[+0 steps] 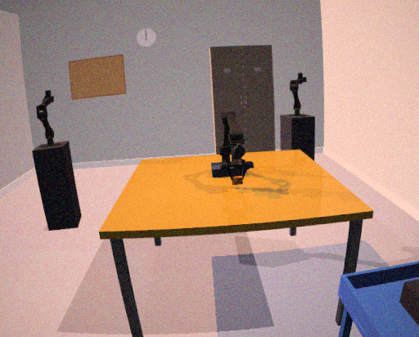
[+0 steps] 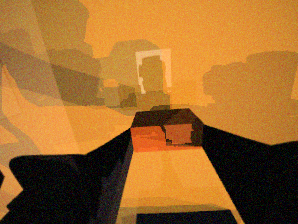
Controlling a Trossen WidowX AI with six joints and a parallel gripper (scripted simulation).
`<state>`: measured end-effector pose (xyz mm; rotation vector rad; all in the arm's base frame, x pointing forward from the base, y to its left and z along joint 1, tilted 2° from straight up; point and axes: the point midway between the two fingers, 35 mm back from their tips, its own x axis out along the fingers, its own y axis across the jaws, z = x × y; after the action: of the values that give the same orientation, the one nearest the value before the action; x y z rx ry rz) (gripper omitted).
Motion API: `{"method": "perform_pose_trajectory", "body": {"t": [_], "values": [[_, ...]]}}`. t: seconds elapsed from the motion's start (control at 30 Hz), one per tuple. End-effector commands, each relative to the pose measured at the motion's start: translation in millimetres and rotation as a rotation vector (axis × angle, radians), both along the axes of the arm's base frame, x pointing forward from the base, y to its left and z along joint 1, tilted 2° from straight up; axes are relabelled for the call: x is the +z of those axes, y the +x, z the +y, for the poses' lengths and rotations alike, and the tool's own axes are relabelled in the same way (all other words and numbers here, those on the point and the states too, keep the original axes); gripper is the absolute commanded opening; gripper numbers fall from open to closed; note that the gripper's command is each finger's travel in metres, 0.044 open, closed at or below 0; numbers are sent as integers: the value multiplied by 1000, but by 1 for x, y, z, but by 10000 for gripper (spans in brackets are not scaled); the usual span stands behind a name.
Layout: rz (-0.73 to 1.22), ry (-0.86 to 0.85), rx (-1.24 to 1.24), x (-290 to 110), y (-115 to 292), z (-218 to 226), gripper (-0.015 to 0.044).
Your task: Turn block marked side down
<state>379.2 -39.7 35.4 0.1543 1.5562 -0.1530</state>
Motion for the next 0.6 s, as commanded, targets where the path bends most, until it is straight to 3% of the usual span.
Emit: {"method": "perform_pose_trajectory", "body": {"t": [0.0,0.57], "values": [[-46,-7,5,0,2,0,0],[-291,-62,15,-10,4,0,0]]}}
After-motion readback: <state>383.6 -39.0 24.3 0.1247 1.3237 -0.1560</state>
